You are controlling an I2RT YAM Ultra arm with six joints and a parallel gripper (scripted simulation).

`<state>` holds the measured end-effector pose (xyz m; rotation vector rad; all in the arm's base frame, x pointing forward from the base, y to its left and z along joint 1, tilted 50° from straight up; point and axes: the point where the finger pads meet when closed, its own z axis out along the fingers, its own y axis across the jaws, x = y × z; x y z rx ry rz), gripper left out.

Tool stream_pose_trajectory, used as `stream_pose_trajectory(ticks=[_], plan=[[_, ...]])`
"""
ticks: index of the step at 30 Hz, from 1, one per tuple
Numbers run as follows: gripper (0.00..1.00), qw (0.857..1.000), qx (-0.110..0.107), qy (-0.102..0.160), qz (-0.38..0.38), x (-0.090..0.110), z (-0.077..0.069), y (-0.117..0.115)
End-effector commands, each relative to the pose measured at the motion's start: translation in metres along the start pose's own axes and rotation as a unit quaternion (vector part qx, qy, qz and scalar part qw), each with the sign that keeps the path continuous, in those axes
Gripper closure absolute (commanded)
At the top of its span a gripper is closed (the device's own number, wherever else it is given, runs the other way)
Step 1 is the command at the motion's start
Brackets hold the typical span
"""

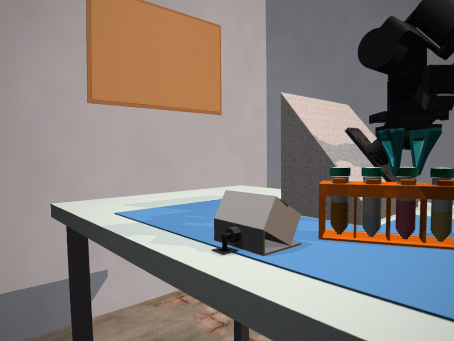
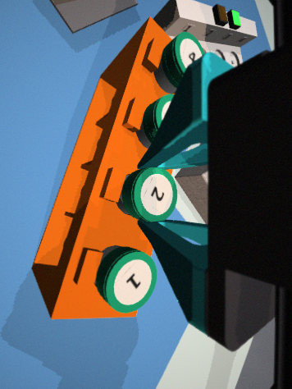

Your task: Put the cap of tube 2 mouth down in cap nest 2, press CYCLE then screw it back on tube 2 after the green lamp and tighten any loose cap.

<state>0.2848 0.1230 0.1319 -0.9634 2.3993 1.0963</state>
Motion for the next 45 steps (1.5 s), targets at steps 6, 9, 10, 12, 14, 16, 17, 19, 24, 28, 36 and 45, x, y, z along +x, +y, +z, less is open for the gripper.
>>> stream_pose_trajectory(ticks=[6, 9, 10, 12, 14, 16, 17, 19, 24, 28, 36, 45], plan=[[1.00, 1.000, 0.004, -0.004, -0.002, -0.0009, -0.0033, -0.0017], [1.00, 0.997, 0.004, -0.004, 0.072, -0.0008, -0.0033, -0.0018], [1.00, 0.995, 0.004, -0.005, 0.097, -0.0008, -0.0033, -0.0018], [1.00, 0.989, 0.004, -0.005, 0.147, -0.0008, -0.0032, -0.0018], [1.00, 0.981, 0.003, -0.005, 0.196, -0.0008, -0.0032, -0.0018], [1.00, 0.970, 0.003, -0.005, 0.245, -0.0008, -0.0031, -0.0018], [1.00, 0.963, 0.003, -0.005, 0.269, -0.0008, -0.0030, -0.0018], [1.00, 0.963, 0.003, -0.005, 0.269, -0.0008, -0.0030, -0.0018], [1.00, 0.922, 0.002, -0.005, 0.387, -0.0008, -0.0029, -0.0018], [1.00, 0.879, 0.002, -0.006, 0.477, -0.0008, -0.0027, -0.0018], [1.00, 0.798, 0.001, -0.006, 0.603, -0.0008, -0.0024, -0.0018], [1.00, 0.667, 0.000, -0.006, 0.745, -0.0008, -0.0022, -0.0018]])
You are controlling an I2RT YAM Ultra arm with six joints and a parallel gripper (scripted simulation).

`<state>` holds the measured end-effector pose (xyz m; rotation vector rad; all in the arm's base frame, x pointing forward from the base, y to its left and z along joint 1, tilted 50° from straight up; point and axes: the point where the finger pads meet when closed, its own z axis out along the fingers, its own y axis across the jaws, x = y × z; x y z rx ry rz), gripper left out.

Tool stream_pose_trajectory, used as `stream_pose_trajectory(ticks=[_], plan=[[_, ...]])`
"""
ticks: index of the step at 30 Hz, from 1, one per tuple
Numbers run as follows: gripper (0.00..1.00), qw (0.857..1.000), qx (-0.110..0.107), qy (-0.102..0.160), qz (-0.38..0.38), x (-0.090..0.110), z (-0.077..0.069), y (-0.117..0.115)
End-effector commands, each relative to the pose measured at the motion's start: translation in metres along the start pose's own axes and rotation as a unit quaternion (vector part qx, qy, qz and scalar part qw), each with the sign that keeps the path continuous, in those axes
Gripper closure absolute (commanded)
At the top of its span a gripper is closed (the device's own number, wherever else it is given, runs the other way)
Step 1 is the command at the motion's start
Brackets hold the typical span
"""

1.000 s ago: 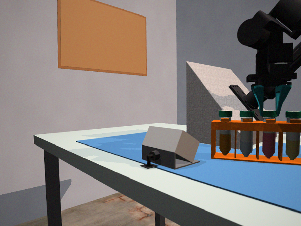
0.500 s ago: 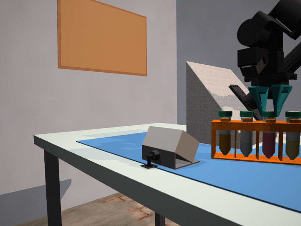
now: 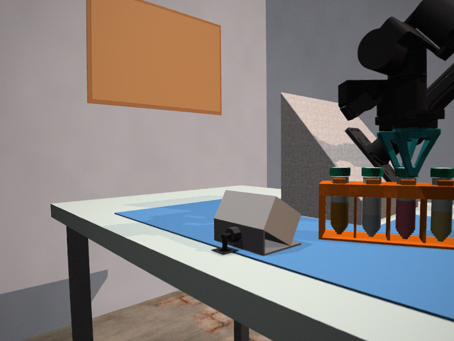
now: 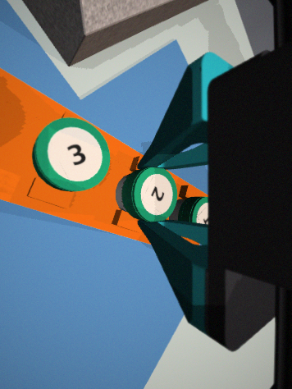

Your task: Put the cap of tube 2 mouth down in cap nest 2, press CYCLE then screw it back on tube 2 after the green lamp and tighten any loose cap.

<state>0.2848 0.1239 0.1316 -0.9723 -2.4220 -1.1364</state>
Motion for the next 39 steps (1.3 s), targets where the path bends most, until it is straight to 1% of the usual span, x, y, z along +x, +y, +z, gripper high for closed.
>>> stream_pose_trajectory(ticks=[1, 9, 10, 20, 23, 25, 37, 39], plan=[[1.00, 0.997, -0.002, -0.006, 0.077, -0.002, -0.003, 0.000], [1.00, 0.997, -0.002, -0.006, 0.077, -0.002, -0.003, 0.000], [0.51, 0.997, -0.002, -0.006, 0.077, -0.002, -0.003, 0.000], [0.51, 0.997, -0.002, -0.006, 0.077, -0.002, -0.003, 0.000], [0.51, 0.997, -0.002, -0.006, 0.077, -0.002, -0.012, 0.000], [0.51, 0.997, -0.002, -0.006, 0.077, -0.002, -0.012, 0.000], [0.51, 0.997, -0.002, -0.006, 0.077, -0.002, -0.048, 0.000], [0.51, 0.997, -0.002, -0.006, 0.077, -0.002, -0.049, 0.000]])
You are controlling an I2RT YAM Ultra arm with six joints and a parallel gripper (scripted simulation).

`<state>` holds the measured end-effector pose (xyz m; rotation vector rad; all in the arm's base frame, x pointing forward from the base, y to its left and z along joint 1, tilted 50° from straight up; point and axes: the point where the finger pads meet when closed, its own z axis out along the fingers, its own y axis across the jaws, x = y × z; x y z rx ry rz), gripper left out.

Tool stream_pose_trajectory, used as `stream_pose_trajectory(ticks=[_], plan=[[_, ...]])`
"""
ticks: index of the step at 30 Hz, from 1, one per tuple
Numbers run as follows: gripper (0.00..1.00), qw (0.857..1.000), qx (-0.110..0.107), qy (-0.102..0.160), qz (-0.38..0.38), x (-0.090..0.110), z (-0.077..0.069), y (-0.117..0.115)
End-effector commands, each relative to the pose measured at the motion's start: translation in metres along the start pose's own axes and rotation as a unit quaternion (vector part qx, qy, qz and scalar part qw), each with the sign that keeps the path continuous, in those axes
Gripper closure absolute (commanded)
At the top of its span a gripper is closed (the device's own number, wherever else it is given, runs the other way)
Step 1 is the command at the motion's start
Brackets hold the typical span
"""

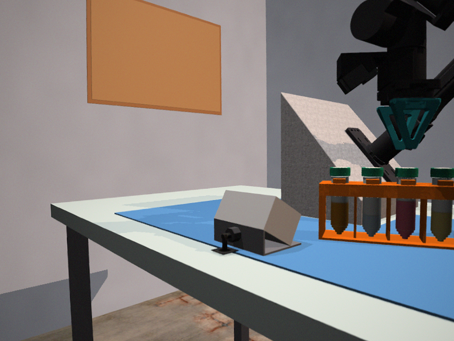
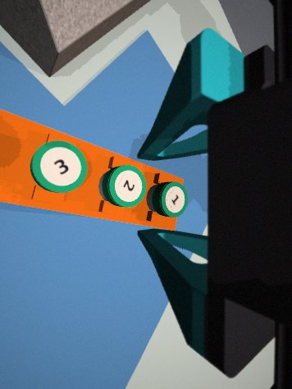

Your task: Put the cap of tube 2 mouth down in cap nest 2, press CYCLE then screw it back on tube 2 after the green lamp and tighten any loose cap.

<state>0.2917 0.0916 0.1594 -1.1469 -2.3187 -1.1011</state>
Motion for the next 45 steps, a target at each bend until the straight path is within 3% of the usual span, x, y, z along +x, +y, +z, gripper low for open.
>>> stream_pose_trajectory(ticks=[1, 5, 8, 11, 12, 15, 16, 17, 20, 23, 24, 27, 37, 45], plan=[[0.51, 1.000, 0.006, 0.003, 0.006, 0.003, -0.007, -0.006], [0.51, 1.000, 0.006, 0.003, 0.006, 0.003, -0.007, -0.006], [0.51, 0.993, 0.005, 0.004, -0.119, 0.027, -0.007, 0.000], [0.51, 0.972, 0.005, 0.005, -0.235, 0.052, -0.007, 0.005], [0.51, 0.970, 0.005, 0.005, -0.242, 0.052, -0.007, 0.005], [0.51, 0.934, 0.004, 0.005, -0.358, 0.054, -0.007, 0.006], [0.51, 0.932, 0.004, 0.005, -0.361, 0.054, -0.007, 0.006], [0.51, 0.917, 0.004, 0.006, -0.400, 0.054, -0.007, 0.006], [0.51, 0.917, 0.004, 0.006, -0.400, 0.054, -0.007, 0.006], [0.51, 0.860, 0.003, 0.006, -0.511, 0.054, -0.007, 0.006], [0.51, 0.860, 0.003, 0.006, -0.511, 0.054, -0.007, 0.006], [0.51, 0.804, 0.002, 0.006, -0.595, 0.054, -0.007, 0.006], [0.51, 0.804, 0.002, 0.006, -0.595, 0.054, -0.004, 0.006], [0.51, 0.804, 0.002, 0.006, -0.595, 0.054, 0.020, 0.005]])
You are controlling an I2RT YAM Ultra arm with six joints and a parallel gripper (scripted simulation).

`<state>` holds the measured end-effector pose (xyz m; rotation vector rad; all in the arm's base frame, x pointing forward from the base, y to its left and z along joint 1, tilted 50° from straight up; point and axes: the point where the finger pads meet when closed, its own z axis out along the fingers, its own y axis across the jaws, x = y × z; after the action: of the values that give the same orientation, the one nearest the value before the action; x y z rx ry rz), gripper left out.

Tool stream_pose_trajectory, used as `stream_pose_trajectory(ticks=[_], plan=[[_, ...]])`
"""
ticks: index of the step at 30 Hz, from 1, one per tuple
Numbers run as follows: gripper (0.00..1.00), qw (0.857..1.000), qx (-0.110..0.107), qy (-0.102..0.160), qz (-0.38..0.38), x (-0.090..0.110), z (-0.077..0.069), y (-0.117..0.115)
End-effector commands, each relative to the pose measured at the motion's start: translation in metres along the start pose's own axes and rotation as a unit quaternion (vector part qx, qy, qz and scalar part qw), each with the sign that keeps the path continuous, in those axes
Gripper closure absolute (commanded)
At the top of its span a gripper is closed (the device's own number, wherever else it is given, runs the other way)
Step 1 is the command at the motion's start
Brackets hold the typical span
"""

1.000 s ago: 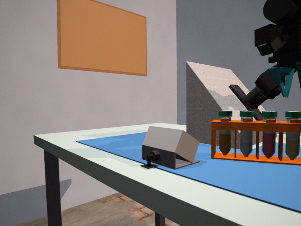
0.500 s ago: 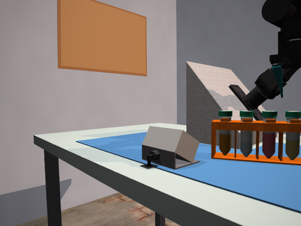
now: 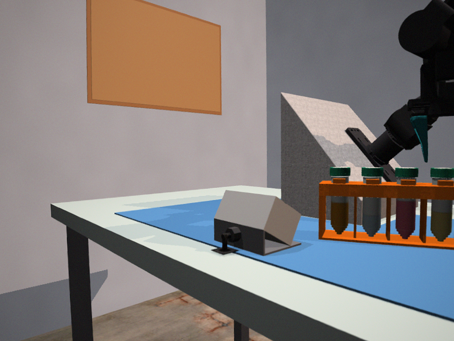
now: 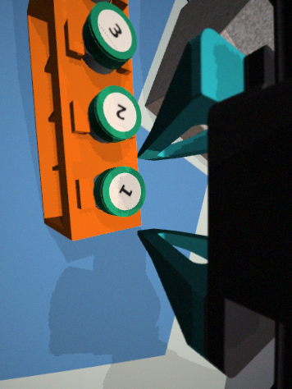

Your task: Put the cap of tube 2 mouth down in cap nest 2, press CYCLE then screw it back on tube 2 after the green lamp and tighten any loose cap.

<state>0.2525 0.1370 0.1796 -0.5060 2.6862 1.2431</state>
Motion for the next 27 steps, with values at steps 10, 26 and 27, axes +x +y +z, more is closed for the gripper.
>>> stream_pose_trajectory(ticks=[10, 26, 27], plan=[[0.51, 1.000, 0.008, -0.021, -0.005, -0.0106, 0.0081, -0.0031], [0.51, 1.000, 0.008, -0.021, -0.005, -0.0114, 0.0098, -0.0029], [0.51, 1.000, 0.008, -0.021, -0.005, -0.0116, 0.0103, -0.0029]])
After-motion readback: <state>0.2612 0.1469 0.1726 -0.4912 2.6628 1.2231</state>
